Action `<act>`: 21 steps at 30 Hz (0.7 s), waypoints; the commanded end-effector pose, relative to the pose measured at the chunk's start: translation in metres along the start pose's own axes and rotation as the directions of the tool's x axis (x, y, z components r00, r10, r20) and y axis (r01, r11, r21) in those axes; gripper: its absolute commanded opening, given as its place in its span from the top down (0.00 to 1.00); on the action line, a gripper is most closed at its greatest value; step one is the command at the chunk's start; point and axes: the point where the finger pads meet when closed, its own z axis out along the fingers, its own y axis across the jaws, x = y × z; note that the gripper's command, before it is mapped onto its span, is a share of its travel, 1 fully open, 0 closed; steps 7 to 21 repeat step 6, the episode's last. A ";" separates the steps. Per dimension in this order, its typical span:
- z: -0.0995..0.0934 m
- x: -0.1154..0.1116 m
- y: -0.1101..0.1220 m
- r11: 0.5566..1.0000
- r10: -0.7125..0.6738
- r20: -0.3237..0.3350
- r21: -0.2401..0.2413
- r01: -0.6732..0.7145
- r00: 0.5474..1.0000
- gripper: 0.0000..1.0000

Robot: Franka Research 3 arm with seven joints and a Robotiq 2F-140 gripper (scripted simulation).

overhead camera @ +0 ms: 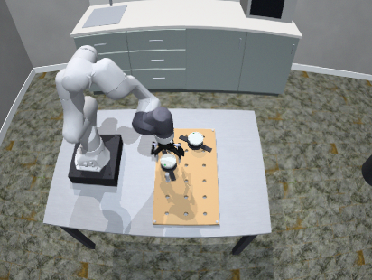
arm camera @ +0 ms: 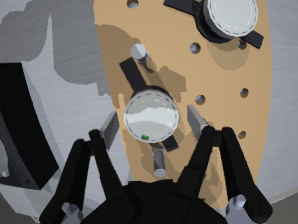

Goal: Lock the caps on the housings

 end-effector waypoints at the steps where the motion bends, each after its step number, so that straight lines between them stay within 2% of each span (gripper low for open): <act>1: 0.000 0.001 0.002 0.999 0.038 0.085 0.013 -0.039 0.996 0.22; 21: 0.000 0.001 0.002 0.999 0.038 0.085 0.013 -0.039 0.996 0.22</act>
